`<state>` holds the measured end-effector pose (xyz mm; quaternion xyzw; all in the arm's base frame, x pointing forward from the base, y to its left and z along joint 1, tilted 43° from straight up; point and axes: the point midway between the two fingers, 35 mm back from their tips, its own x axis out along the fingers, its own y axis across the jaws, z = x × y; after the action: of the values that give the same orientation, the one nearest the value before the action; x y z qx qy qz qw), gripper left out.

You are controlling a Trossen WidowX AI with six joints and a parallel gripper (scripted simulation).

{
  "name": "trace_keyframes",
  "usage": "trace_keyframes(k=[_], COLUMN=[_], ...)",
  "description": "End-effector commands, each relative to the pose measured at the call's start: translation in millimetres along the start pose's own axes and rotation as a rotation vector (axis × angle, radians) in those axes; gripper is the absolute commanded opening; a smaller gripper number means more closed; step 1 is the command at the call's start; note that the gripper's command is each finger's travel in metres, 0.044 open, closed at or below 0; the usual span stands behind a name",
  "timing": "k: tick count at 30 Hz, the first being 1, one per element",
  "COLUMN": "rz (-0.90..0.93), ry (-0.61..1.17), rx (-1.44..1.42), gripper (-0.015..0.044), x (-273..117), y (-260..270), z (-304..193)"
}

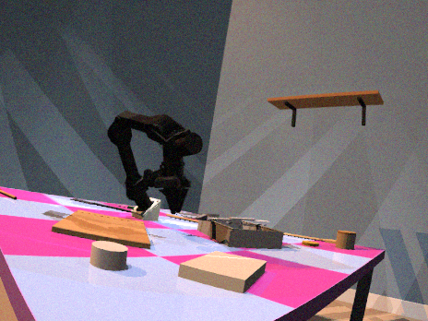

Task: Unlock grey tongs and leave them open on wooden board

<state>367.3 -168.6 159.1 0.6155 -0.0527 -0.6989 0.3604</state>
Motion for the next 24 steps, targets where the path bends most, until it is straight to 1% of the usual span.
trace_keyframes(k=[1,8,11,14,21,24], rz=[0.036,0.172,0.183,0.227,0.474,0.503], ry=[-0.055,-0.118,-0.119,-0.126,-0.115,-0.108], rx=[-0.084,-0.222,-0.239,-0.274,-0.374,-0.383], gripper=[0.0260,0.0260,0.0260,0.0260,0.0260,0.0260], x=[7,10,10,11,16,16], y=[-54,-150,-159,-185,-279,-288], z=[-40,-87,-90,-96,-101,-100])
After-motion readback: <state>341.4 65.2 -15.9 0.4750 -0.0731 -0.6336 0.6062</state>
